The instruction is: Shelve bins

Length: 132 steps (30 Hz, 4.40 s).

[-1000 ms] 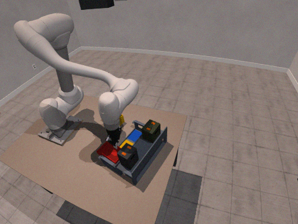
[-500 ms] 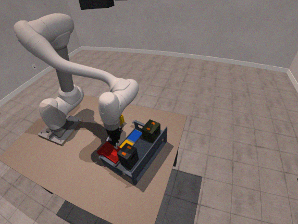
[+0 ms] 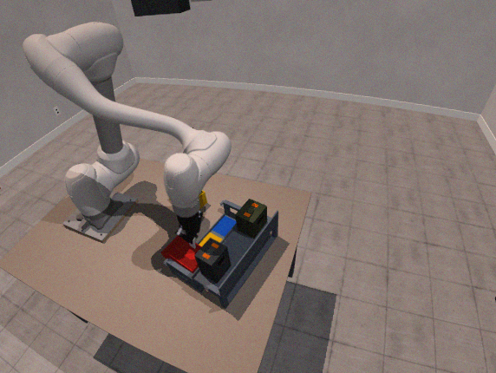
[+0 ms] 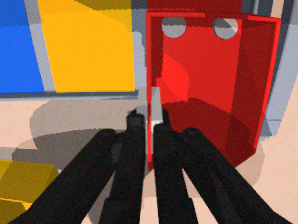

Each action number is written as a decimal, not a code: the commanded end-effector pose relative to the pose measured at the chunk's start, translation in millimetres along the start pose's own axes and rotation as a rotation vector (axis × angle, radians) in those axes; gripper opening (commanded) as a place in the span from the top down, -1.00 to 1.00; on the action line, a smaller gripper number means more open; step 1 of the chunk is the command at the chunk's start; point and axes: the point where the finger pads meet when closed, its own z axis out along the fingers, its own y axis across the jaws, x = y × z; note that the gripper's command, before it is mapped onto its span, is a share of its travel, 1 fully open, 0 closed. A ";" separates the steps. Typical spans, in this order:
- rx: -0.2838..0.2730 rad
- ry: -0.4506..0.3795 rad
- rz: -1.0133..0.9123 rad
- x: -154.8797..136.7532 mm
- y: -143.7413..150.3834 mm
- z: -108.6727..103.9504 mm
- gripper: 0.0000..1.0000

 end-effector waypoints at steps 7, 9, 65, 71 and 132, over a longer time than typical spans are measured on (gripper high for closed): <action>0.000 0.001 0.000 0.3 0.0 -0.1 0.80; 0.000 0.001 0.000 0.6 0.0 -0.1 0.80; 0.000 0.027 0.000 18.7 0.0 -1.1 0.80; 0.000 0.027 0.000 18.7 0.0 -1.1 0.80; 0.000 0.058 0.000 17.7 0.0 1.3 0.69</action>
